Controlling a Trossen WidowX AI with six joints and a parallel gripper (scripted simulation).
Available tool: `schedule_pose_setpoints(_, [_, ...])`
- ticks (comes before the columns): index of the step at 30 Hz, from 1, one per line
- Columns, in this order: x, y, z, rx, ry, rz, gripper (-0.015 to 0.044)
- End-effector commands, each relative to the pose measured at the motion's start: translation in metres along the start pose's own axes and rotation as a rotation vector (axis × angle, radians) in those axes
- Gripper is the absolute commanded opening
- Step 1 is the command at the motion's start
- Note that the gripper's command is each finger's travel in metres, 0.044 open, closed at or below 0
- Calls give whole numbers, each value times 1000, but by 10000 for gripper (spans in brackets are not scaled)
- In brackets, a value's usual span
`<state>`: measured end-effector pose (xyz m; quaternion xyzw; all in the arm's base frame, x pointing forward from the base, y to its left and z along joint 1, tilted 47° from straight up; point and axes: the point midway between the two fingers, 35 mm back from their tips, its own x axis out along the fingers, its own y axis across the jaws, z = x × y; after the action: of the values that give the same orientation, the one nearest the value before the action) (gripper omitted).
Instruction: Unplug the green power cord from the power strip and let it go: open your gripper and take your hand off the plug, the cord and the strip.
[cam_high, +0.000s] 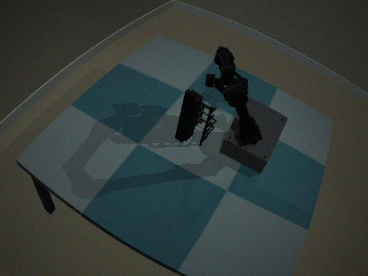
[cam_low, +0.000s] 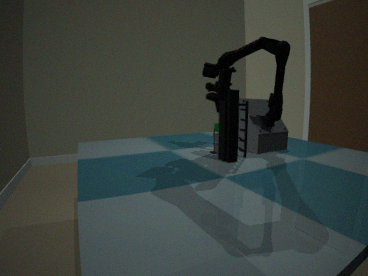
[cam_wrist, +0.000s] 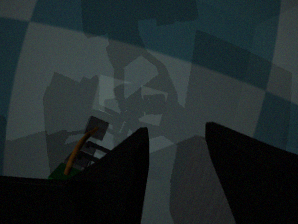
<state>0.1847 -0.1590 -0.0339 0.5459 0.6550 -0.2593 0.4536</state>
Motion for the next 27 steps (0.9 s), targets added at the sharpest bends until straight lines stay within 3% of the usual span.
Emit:
schedule_pose_setpoints(1, [22, 70, -17, 437, 245, 96, 160])
schedule_pose_setpoints(27, [24, 85, -30, 522, 297, 96, 160])
